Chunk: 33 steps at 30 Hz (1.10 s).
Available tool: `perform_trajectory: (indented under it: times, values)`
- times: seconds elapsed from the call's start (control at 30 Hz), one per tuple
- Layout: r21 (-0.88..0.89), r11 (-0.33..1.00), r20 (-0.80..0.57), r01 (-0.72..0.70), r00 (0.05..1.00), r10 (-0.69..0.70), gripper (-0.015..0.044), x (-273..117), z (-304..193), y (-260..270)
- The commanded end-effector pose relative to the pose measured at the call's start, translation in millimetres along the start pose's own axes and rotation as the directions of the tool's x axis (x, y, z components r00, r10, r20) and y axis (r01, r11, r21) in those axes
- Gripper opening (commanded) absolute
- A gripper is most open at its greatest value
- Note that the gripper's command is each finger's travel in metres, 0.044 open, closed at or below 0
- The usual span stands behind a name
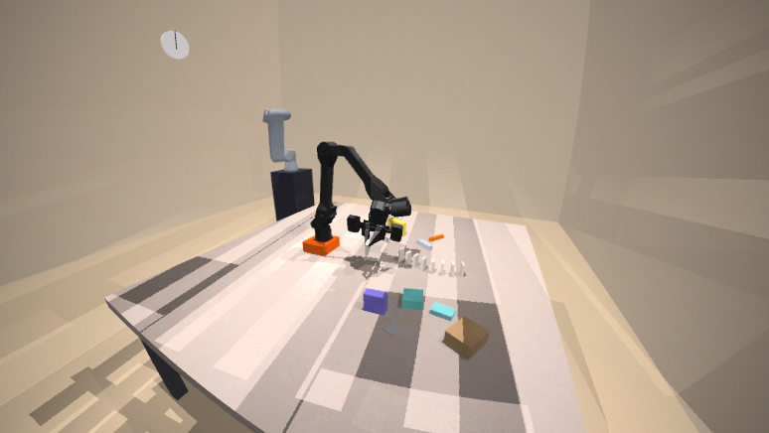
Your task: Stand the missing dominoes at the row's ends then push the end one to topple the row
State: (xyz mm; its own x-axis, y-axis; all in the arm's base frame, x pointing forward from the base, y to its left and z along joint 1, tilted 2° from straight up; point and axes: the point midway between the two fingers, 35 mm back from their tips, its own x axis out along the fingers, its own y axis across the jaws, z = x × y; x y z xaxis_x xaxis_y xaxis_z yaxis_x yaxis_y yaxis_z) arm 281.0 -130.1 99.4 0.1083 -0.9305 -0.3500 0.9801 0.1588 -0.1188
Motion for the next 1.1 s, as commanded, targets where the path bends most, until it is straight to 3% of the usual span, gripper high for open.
perform_trajectory:
  times: [0.0, 0.3, 1.07]
  values:
    - [0.031, 0.999, 0.110, -0.013, 0.994, 0.010, 0.0022, -8, 0, -5]
    - [0.105, 0.992, 0.321, -0.064, 0.947, 0.027, 0.0022, -29, 3, -18]
    - [0.107, 0.992, 0.325, -0.065, 0.945, 0.027, 0.0022, -28, -2, -16]
